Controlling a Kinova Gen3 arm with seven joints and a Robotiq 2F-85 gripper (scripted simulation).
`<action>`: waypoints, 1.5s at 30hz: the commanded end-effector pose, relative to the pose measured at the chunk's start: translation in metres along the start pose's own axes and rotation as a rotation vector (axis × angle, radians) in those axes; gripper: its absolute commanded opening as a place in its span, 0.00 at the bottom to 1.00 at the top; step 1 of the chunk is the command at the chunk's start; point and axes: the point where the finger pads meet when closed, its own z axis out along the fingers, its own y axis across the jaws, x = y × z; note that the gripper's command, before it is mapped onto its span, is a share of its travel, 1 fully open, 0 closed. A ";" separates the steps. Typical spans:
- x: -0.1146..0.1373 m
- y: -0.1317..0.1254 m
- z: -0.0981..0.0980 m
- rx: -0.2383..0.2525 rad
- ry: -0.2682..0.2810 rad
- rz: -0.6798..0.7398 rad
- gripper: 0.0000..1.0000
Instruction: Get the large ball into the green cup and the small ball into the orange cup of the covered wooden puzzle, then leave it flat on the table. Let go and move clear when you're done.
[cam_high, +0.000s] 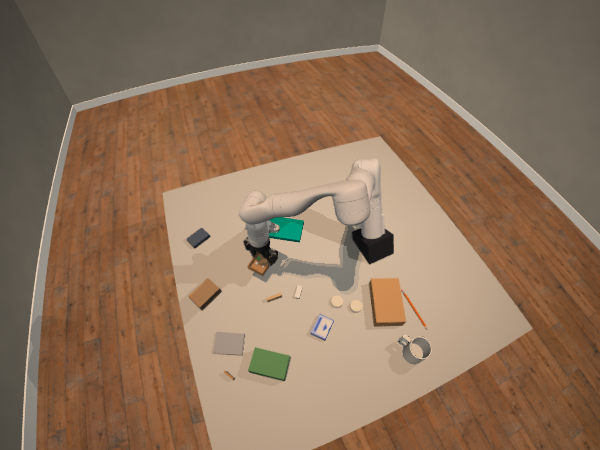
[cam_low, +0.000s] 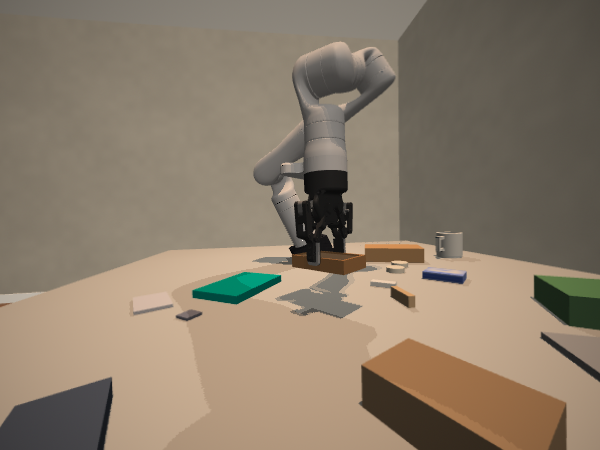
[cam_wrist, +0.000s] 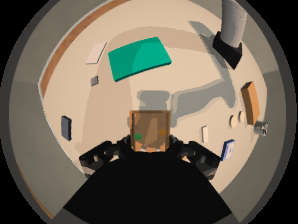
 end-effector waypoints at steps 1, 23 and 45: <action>-0.001 0.000 -0.001 0.002 0.004 -0.003 0.73; -0.001 0.000 -0.001 -0.006 0.001 -0.002 0.73; -0.001 0.000 -0.001 0.024 0.007 -0.003 0.73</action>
